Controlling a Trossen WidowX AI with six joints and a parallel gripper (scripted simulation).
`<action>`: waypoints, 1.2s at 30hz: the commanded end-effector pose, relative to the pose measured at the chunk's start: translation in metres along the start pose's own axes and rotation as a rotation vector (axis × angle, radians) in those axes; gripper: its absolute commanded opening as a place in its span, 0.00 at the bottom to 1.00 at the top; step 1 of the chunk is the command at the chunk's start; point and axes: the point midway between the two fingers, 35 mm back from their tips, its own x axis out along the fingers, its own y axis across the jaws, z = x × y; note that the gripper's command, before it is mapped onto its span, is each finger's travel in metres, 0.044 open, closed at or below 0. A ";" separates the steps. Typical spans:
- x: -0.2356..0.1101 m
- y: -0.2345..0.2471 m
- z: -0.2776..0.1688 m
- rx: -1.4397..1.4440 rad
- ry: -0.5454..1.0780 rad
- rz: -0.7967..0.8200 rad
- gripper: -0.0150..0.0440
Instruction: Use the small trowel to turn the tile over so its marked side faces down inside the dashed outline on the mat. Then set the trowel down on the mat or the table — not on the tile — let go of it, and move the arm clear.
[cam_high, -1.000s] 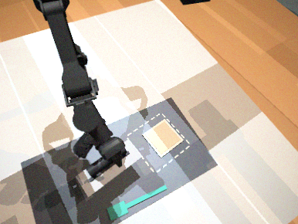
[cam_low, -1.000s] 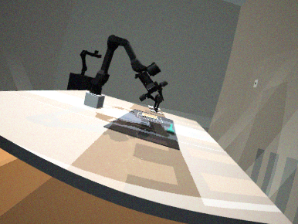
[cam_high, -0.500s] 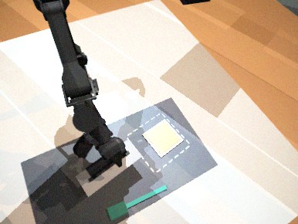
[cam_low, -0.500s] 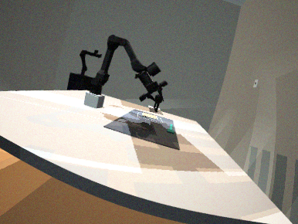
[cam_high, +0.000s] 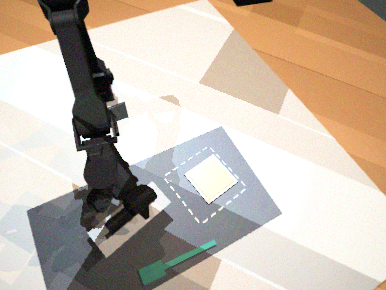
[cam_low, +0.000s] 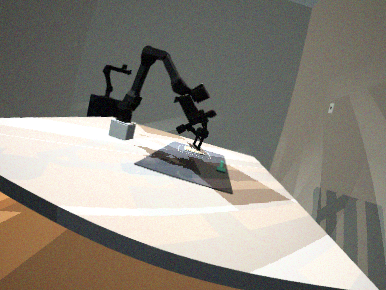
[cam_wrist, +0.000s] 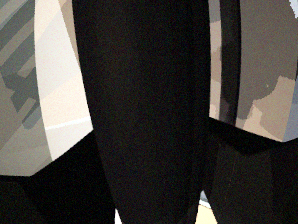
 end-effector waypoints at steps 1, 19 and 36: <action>0.001 0.000 0.015 -0.084 0.023 -0.037 0.25; 0.004 -0.049 0.061 -0.386 0.287 -0.223 0.25; -0.016 -0.090 0.097 -0.573 0.583 -0.166 0.25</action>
